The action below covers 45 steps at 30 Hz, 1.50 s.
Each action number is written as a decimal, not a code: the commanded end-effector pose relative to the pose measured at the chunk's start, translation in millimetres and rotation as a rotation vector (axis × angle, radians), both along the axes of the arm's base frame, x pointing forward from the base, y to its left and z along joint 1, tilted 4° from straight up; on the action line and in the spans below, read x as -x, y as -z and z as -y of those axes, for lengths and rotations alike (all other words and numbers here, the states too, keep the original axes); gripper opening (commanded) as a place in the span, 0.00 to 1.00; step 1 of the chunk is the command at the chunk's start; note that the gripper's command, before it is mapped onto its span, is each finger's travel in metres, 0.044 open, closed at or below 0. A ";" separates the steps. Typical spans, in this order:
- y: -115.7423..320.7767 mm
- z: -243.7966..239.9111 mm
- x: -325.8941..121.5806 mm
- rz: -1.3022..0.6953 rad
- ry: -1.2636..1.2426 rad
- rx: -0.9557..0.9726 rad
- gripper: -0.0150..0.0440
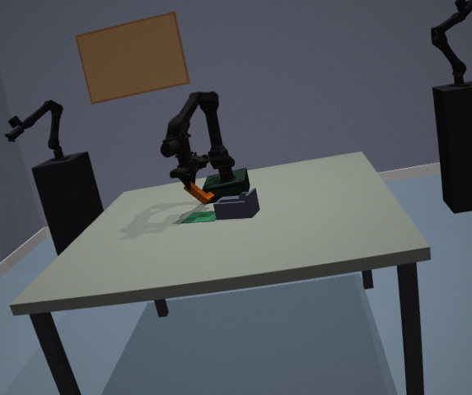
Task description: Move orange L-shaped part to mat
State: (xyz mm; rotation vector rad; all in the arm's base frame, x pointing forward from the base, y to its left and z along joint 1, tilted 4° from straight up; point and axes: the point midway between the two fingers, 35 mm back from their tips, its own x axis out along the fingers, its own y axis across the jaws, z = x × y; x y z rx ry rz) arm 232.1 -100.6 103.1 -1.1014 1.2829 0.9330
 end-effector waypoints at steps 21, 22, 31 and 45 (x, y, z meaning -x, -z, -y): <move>40.2 1.0 -2.7 -0.007 -0.004 -0.009 0.25; 41.8 1.1 -2.8 -0.007 -0.004 -0.009 0.25; 51.0 1.4 -3.2 -0.007 -0.004 -0.009 0.25; 51.3 1.4 -3.2 -0.007 -0.004 -0.009 0.25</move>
